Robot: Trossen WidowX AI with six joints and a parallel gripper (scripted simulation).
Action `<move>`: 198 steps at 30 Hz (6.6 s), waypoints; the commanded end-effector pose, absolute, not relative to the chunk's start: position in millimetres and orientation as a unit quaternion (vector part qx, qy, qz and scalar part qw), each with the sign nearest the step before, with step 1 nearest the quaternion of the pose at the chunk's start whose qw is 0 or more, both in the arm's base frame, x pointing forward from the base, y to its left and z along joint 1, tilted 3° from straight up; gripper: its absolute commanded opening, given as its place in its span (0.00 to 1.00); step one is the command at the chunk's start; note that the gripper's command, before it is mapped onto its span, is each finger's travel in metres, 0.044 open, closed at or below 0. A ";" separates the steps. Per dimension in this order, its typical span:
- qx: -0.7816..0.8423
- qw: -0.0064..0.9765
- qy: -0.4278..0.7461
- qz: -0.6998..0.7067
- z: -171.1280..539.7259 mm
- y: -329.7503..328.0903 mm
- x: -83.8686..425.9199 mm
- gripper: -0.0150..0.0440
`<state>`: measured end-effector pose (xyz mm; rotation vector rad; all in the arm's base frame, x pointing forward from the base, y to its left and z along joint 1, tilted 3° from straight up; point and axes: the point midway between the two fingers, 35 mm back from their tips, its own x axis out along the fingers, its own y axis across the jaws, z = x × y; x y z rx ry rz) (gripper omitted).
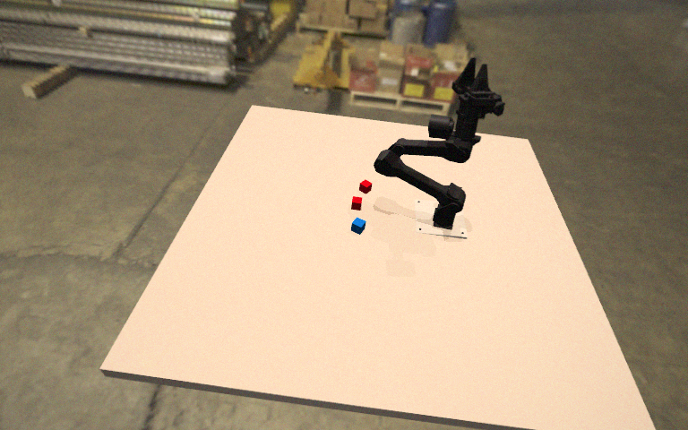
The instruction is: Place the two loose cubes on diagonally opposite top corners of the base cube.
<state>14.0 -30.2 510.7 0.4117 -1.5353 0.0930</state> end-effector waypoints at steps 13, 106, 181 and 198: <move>0.075 0.629 -0.773 0.025 527.3 -4.0 -51.8 0.70; -0.773 0.385 -0.159 0.479 270.0 272.9 237.8 0.70; -0.553 0.484 0.438 0.518 94.1 24.6 303.9 0.70; -0.553 0.484 0.438 0.518 67.6 25.0 305.6 0.70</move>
